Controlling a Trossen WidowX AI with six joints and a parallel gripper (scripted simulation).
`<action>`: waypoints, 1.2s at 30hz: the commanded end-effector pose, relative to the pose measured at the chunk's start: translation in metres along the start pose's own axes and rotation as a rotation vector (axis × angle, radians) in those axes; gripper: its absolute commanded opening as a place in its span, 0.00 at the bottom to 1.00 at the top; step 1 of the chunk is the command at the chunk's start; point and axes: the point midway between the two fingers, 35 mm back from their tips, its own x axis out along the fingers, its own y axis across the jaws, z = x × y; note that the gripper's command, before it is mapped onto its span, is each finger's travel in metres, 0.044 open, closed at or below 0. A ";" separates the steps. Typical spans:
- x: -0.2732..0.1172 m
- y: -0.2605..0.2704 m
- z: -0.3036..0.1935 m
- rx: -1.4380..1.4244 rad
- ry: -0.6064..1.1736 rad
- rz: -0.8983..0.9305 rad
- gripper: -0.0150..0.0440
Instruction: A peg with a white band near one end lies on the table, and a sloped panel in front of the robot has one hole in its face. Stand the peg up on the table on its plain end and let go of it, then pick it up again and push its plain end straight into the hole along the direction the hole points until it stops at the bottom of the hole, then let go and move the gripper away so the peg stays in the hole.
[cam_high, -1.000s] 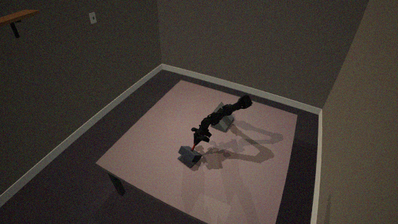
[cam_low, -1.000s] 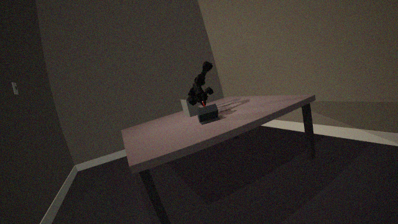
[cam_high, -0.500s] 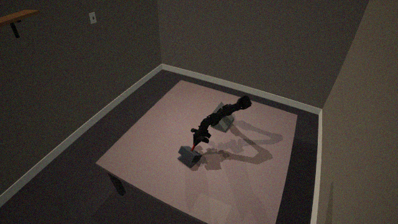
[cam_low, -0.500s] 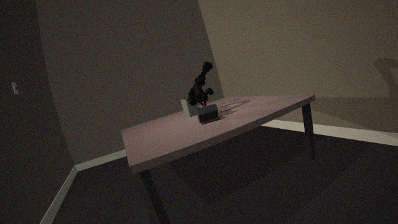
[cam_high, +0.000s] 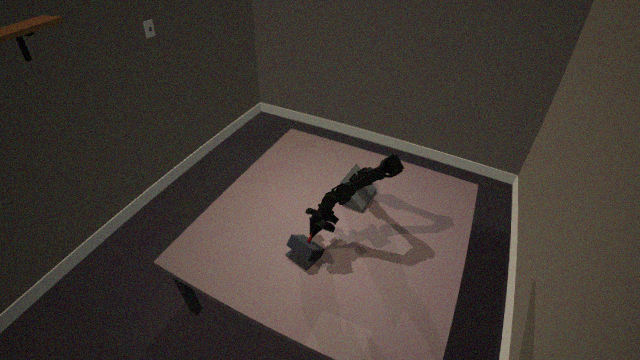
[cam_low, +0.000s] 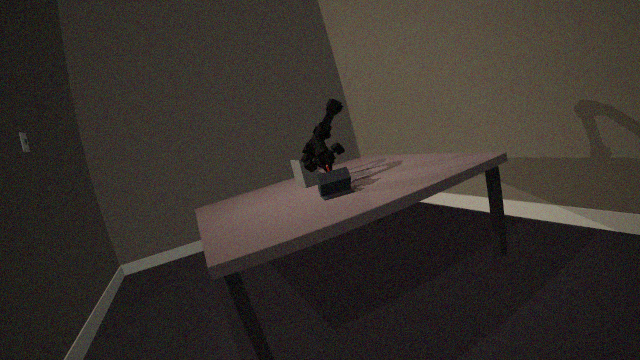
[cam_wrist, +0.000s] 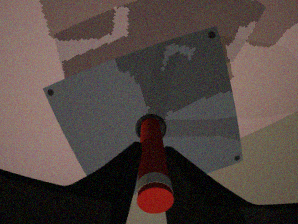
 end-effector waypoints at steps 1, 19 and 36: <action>0.003 -0.001 -0.001 0.003 0.006 -0.001 0.25; 0.013 -0.001 -0.002 0.003 0.006 -0.001 0.25; 0.014 -0.001 -0.001 0.000 0.000 0.000 0.25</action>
